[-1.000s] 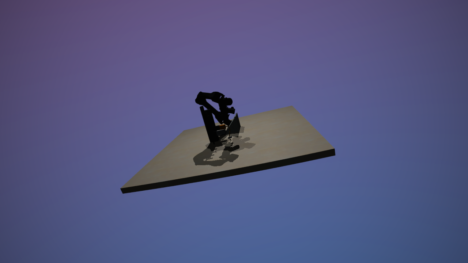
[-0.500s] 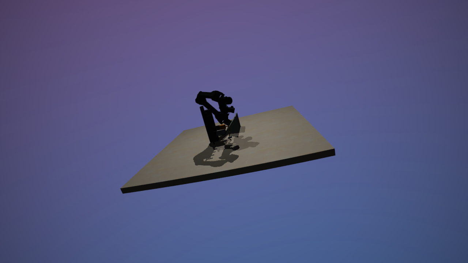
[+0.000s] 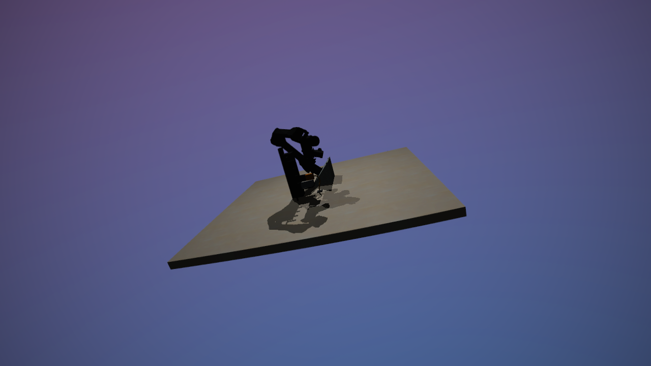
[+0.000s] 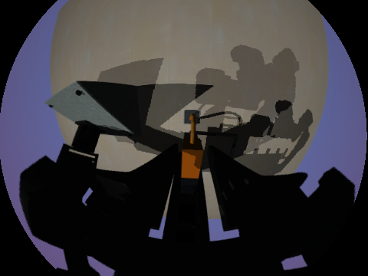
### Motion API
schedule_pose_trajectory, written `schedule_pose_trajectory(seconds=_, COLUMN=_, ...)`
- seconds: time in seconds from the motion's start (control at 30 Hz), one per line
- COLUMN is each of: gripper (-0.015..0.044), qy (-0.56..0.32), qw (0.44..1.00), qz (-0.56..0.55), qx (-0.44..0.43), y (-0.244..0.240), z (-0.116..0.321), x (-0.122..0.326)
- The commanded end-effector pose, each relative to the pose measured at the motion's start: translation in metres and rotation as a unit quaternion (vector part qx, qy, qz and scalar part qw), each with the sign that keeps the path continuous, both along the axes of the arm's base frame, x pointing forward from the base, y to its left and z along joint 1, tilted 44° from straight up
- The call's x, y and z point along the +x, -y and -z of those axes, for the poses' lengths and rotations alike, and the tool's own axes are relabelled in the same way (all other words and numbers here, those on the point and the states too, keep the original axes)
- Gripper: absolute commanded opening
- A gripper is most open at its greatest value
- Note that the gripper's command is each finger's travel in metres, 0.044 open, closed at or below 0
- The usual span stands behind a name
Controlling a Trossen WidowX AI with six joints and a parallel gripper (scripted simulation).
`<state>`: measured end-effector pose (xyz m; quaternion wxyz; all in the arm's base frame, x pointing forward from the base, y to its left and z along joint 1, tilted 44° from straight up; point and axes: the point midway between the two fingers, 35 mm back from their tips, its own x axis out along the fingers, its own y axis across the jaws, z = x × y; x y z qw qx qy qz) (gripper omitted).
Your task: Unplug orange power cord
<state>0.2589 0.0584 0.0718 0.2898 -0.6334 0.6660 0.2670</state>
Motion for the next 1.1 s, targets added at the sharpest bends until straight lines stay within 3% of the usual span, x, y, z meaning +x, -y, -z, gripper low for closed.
schedule_pose_trajectory(seconds=0.0, gripper=0.0160, qy=0.002, qw=1.000, qz=-0.002, qx=-0.001, y=0.006, z=-0.007, x=-0.001)
schedule_pose_trajectory(seconds=0.73, gripper=0.0160, qy=0.002, qw=1.000, qz=-0.002, qx=-0.001, y=0.021, z=-0.004, x=-0.002)
schedule_pose_trajectory(seconds=0.83, gripper=0.0081, qy=0.001, qw=1.000, qz=0.000, qx=0.000, y=0.018, z=-0.004, x=-0.002)
schedule_pose_trajectory(seconds=1.07, gripper=0.0035, qy=0.001, qw=1.000, qz=0.000, qx=0.000, y=0.018, z=-0.004, x=-0.002)
